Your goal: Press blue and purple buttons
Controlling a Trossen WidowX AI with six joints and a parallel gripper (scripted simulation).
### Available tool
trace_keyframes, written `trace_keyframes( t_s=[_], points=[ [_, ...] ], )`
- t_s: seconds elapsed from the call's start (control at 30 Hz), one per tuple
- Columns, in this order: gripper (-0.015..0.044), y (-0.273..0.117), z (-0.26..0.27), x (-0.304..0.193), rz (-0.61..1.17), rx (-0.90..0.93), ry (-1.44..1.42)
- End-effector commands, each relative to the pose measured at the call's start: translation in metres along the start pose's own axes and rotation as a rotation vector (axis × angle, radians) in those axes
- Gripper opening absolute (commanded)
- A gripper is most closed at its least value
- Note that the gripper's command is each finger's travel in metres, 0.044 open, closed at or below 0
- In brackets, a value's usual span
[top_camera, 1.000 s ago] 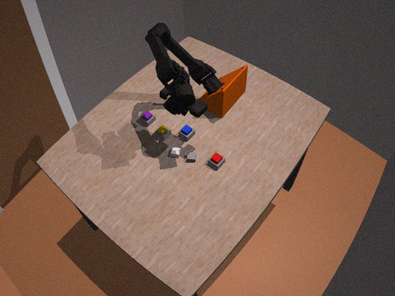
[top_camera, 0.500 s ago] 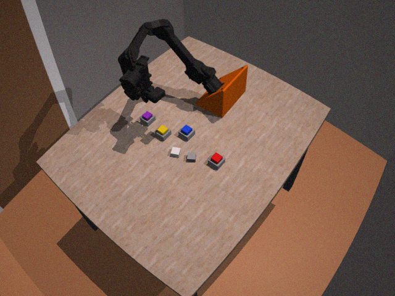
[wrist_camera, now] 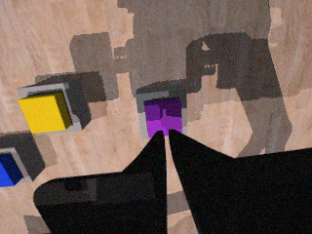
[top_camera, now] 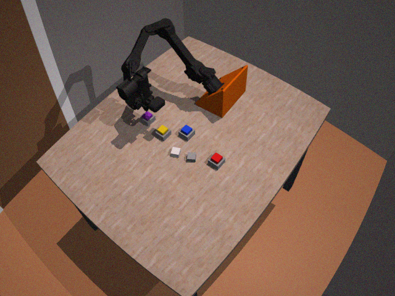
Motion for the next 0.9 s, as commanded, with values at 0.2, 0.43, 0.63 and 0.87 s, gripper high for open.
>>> trace_keyframes(
  t_s=[0.2,0.43,0.63,0.87],
  points=[
    [0.002,0.016,-0.001,-0.001,-0.006,-0.004,-0.001],
    [0.002,0.028,-0.002,-0.001,-0.007,-0.004,-0.001],
    [0.002,0.037,-0.002,-0.001,-0.007,-0.006,-0.001],
    [0.002,0.038,-0.002,-0.001,-0.007,-0.006,-0.001]
  ],
)
Point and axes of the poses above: the point midway between the two fingers, 35 mm back from their tips, its own y axis out along the fingers, its own z axis across the jaws, x = y × z, the point moved 8 cm from there along -y, back along the fingers, and after that the axes turned 14 degrees about y, right-handed, at the moved point
